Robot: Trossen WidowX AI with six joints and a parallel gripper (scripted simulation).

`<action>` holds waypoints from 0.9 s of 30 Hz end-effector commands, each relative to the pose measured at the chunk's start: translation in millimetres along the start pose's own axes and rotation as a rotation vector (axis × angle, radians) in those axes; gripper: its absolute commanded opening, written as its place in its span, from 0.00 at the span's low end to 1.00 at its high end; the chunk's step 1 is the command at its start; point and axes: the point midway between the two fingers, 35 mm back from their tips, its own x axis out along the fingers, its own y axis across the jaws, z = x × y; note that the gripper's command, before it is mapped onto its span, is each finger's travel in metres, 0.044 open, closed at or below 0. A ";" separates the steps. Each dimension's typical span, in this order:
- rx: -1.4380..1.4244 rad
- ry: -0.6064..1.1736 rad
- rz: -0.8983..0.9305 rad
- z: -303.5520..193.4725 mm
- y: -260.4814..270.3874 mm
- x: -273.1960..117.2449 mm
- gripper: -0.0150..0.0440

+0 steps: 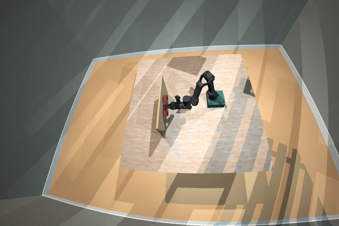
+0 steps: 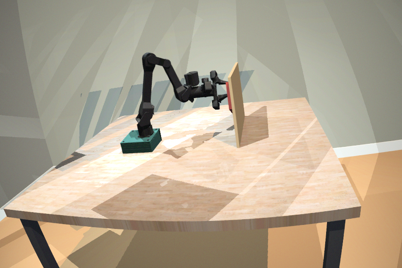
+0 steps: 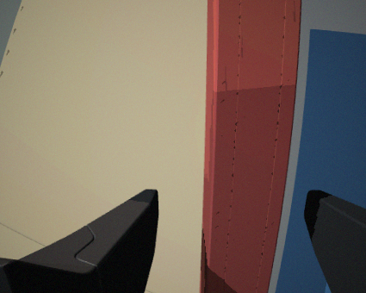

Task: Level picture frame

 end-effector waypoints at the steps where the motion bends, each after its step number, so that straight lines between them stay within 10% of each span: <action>1: 0.003 0.005 0.001 -1.0 0.1 0.0 0.65; 27: 0.003 0.005 0.001 -1.0 0.1 0.0 0.32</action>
